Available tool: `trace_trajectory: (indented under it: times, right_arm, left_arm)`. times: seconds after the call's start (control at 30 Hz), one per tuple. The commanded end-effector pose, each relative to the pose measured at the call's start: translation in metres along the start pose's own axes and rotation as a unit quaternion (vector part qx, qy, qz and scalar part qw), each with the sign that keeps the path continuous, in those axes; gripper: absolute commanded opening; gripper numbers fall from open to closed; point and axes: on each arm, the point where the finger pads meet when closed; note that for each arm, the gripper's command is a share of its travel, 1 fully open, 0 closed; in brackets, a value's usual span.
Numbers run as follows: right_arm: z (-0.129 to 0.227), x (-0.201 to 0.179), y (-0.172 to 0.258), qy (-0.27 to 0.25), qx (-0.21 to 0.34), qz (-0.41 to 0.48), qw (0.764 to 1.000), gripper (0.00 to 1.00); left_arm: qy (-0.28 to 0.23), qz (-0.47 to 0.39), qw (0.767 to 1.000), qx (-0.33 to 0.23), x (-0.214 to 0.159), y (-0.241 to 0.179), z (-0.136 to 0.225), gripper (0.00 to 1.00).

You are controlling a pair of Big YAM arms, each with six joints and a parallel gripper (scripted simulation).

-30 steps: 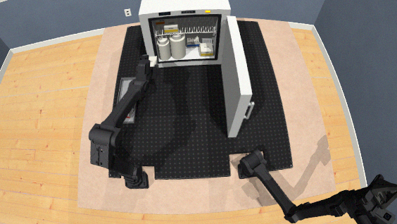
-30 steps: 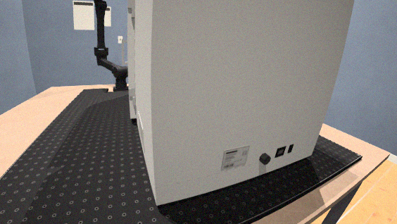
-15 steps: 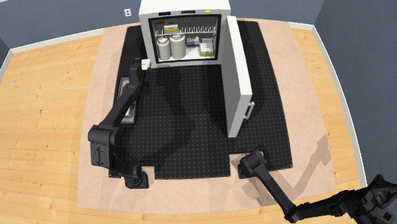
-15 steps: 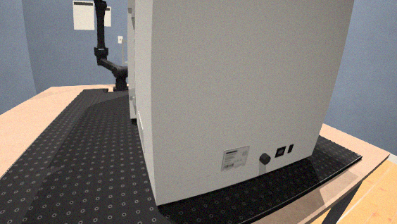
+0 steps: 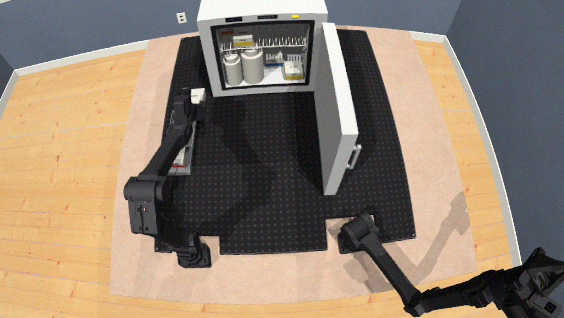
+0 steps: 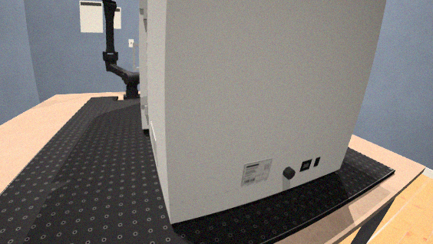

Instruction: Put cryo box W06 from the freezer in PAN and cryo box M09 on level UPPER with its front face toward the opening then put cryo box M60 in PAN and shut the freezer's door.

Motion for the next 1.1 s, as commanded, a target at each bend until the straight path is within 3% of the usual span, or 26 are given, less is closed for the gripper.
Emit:
trace_trajectory:
  times: [0.0,0.4,0.43,0.57,1.07]
  right_arm:
    - [-0.003,-0.014,0.001,0.015,0.002,0.005,1.0,0.0]
    - [-0.003,-0.014,0.001,0.015,0.002,0.005,1.0,0.0]
    - [-0.003,-0.014,0.001,0.015,0.002,0.005,1.0,0.0]
    - [-0.003,-0.014,0.001,0.015,0.002,0.005,1.0,0.0]
    - [-0.003,-0.014,0.001,0.015,0.002,0.005,1.0,0.0]
  left_arm:
    - [-0.016,-0.01,1.0,0.004,0.004,0.015,-0.005,0.77]
    - [-0.017,-0.011,1.0,0.004,-0.008,0.046,-0.009,0.77]
    - [-0.038,-0.013,0.999,0.004,0.018,0.049,-0.011,0.77]
    - [-0.015,-0.013,1.0,0.0,-0.015,0.061,-0.011,0.77]
    - [-0.02,-0.014,1.0,0.001,-0.025,0.099,-0.016,0.77]
Point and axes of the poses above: on each arm, the point where the finger pads meet when closed, its own z axis back along the fingers, its own y axis across the jaws, x = y × z, and after that the axes turned 3 degrees about z, right-handed
